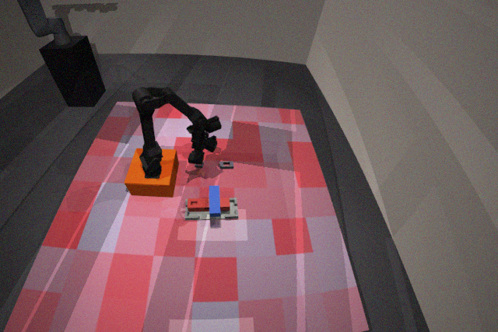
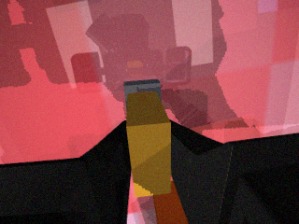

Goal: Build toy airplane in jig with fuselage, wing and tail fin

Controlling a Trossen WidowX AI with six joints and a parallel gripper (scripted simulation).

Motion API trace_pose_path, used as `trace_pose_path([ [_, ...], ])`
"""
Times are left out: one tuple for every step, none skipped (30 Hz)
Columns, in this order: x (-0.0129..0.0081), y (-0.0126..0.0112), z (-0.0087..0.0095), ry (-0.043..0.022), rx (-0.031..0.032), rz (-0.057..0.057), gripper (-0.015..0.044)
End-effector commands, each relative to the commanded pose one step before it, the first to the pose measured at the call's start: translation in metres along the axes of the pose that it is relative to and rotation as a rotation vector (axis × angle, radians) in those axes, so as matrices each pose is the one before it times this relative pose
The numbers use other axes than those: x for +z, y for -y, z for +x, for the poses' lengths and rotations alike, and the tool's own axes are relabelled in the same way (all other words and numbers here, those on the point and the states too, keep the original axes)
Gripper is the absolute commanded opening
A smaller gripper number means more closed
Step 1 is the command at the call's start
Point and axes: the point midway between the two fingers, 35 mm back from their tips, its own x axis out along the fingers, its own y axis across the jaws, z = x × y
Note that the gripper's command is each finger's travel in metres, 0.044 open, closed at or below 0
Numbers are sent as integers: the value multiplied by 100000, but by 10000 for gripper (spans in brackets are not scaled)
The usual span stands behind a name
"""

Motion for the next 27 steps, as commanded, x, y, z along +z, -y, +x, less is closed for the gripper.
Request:
trace_pose_path([
  [259, -324, -1367, 357, 888, 289, 0],
  [19, -19, -298, 25, 3, -18, 0],
  [16, -17, -299, 25, 3, -18, 0],
  [13, -14, -301, 25, 3, -18, 0],
  [10, -11, -302, 24, 2, -18, 0],
  [6, -8, -304, 24, 2, -18, 0],
  [3, -5, -305, 24, 2, -18, 0],
  [0, -3, -306, 23, 1, -18, 0],
  [-3, 0, -307, 23, 1, -18, 0],
  [-7, 3, -308, 23, 1, -18, 0],
  [-10, 6, -309, 22, 0, -18, 0],
  [-13, 9, -310, 22, 0, -18, 0],
  [-16, 12, -311, 22, 0, -18, 0],
  [-20, 15, -312, 21, 0, -18, 0],
  [-23, 18, -313, 21, -1, -18, 0],
  [-27, 21, -313, 21, -1, -18, 0],
  [-30, 23, -314, 20, -1, -18, 0],
  [-33, 26, -315, 20, -2, -18, 0],
  [-37, 29, -315, 19, -2, -18, 0],
  [-40, 32, -316, 19, -2, -18, 0],
  [-43, 35, -316, 19, -3, -18, 0],
  [-47, 38, -316, 18, -3, -18, 0],
  [-50, 41, -317, 18, -3, -18, 0],
  [-54, 44, -317, 18, -3, -18, 0],
  [-57, 47, -317, 17, -4, -18, 0],
  [-61, 50, -317, 17, -4, -18, 0],
  [-64, 53, -317, 17, -4, -18, 0],
])
